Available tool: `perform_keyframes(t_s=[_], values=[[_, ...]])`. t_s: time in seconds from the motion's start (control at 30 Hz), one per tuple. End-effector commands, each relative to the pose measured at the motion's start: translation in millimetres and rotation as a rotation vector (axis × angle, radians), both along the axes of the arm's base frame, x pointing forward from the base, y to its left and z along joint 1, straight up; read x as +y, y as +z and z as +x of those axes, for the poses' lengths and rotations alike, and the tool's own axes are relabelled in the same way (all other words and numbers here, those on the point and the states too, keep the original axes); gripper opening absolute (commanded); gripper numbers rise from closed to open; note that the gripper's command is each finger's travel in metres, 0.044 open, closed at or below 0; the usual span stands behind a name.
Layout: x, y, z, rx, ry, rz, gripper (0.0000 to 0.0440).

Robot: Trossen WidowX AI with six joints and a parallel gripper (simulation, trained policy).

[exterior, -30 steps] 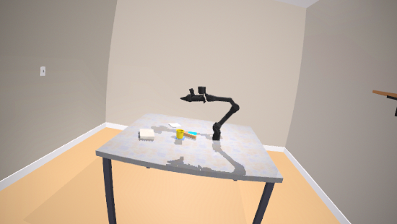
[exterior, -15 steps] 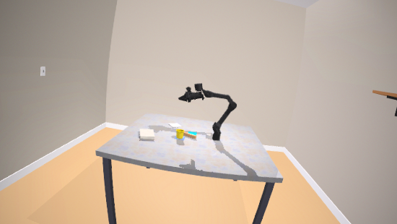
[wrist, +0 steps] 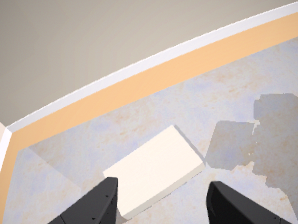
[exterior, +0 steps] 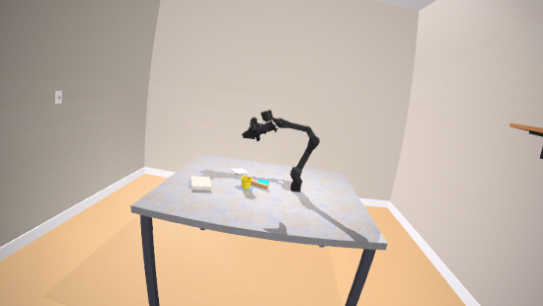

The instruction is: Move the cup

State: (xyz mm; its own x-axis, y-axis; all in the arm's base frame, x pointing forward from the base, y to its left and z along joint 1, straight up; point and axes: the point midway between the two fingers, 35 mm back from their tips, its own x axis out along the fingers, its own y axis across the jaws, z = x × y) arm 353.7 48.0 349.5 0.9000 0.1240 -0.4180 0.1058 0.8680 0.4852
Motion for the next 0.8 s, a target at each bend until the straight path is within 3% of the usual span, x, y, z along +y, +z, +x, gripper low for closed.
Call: perform_keyframes(t_s=[0.0, 0.77], values=[[5, -1, 3, 0.049, -0.009, 0.046, 0.0179], [30, -28, 9, 0.382, -0.130, 0.261, 0.0174]])
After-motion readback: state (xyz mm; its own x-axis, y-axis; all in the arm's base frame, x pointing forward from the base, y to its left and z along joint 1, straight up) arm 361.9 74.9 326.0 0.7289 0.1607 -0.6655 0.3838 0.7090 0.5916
